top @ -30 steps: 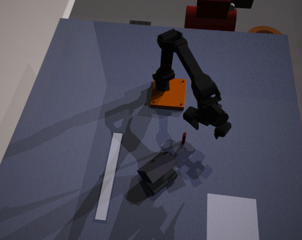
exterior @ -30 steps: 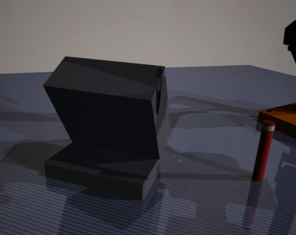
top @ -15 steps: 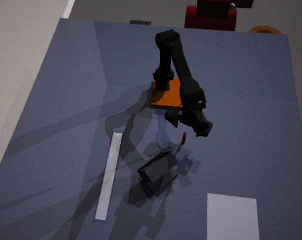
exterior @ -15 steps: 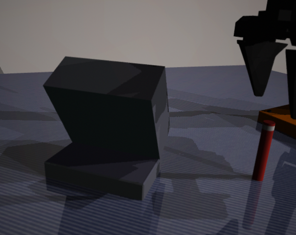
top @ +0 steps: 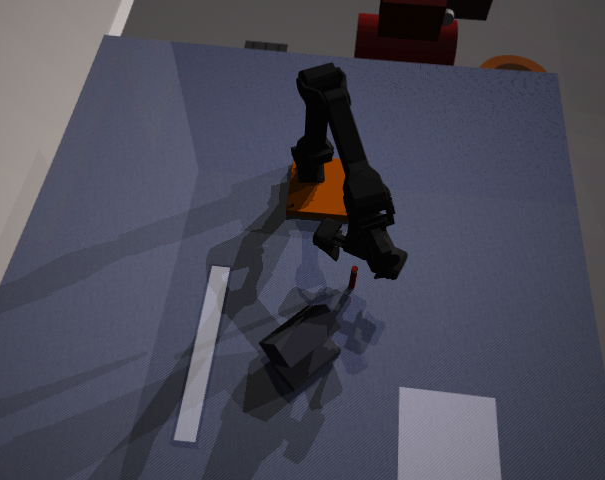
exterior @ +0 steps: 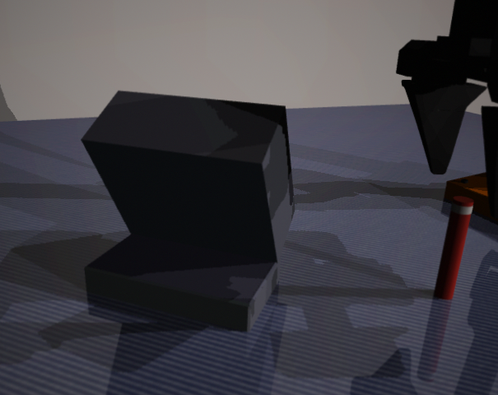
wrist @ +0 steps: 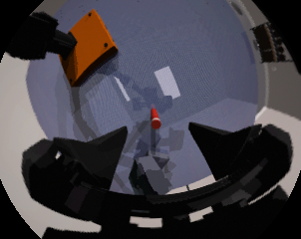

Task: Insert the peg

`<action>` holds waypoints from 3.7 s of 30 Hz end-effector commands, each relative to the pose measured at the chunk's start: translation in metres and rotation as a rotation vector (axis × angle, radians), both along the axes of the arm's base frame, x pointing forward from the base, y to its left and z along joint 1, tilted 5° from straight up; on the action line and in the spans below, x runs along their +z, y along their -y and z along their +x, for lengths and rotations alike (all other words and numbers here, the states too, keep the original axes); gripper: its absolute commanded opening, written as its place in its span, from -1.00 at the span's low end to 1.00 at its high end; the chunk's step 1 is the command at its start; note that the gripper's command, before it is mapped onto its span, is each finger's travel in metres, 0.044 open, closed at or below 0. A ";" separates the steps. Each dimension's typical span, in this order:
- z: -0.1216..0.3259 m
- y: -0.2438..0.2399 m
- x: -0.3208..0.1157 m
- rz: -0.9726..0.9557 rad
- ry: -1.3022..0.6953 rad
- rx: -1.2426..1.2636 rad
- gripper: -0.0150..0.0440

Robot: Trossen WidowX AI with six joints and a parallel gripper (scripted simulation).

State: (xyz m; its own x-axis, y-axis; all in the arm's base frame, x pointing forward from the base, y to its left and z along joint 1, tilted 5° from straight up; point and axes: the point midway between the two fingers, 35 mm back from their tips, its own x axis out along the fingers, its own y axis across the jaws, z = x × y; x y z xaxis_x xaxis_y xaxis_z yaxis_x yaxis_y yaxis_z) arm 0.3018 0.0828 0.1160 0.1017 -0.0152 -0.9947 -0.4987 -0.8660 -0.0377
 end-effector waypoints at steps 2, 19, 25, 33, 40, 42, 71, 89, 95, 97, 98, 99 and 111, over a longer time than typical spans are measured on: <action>0.000 0.001 -0.009 -0.006 -0.005 0.003 1.00; 0.002 0.002 -0.036 -0.006 -0.005 0.003 1.00; 0.002 0.002 -0.046 -0.006 -0.005 0.003 1.00; 0.003 0.002 -0.045 -0.001 -0.001 0.000 0.56; 0.003 0.002 -0.045 -0.001 -0.001 0.000 -0.07; 0.003 0.002 -0.045 -0.001 -0.001 0.000 -0.25; -0.001 -0.001 0.018 -0.005 -0.004 0.003 -0.49; 0.000 0.006 0.032 0.043 -0.011 -0.015 -0.49; 0.002 0.011 0.030 0.072 -0.013 -0.025 -0.49; 0.003 0.012 0.030 0.081 -0.013 -0.028 -0.49; 0.003 0.013 0.030 0.086 -0.013 -0.030 -0.49; 0.004 0.014 0.030 0.091 -0.014 -0.031 -0.49; 0.008 0.023 0.028 0.148 -0.011 -0.051 -0.49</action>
